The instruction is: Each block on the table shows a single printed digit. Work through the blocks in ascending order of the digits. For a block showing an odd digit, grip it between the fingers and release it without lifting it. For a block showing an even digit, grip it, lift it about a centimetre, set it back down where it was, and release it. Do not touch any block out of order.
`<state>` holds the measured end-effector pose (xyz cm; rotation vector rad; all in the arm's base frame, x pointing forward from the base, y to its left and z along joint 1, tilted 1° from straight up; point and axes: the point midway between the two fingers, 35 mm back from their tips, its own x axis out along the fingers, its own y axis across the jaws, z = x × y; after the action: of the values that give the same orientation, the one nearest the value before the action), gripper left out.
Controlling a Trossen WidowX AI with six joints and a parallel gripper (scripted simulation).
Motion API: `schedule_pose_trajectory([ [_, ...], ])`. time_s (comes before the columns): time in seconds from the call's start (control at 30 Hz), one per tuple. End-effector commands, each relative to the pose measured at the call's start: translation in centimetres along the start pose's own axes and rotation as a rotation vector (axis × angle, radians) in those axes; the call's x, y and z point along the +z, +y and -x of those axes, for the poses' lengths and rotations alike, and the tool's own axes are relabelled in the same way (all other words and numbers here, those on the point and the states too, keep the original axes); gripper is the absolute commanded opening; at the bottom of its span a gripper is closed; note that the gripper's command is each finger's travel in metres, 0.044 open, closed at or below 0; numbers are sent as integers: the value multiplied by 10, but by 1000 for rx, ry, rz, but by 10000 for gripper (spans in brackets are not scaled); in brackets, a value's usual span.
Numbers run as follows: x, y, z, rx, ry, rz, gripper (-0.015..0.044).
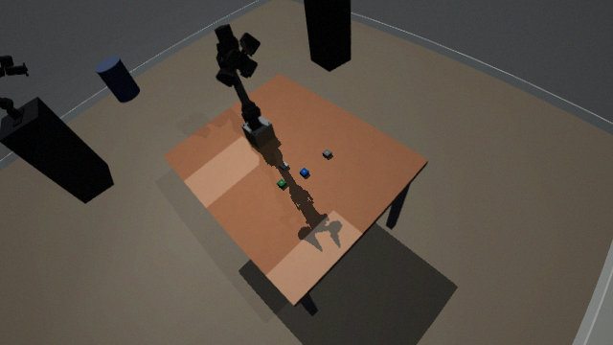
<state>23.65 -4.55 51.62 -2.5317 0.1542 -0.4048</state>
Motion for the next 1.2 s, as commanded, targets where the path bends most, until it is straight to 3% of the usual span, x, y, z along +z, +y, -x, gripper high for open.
schedule_pose_trajectory([
  [0.0, 3, 2, -3, 8, -11, -16, 400],
  [0.13, 64, 45, -44, 198, -193, -330, 400],
  [0.3, 118, 86, -66, 415, -302, -598, 400],
  [0.6, 217, 161, -73, 918, -352, -1049, 400],
  [0.9, 299, 224, -43, 1476, -171, -1368, 400],
  [1.17, 358, 269, 6, 1986, 220, -1497, 400],
])
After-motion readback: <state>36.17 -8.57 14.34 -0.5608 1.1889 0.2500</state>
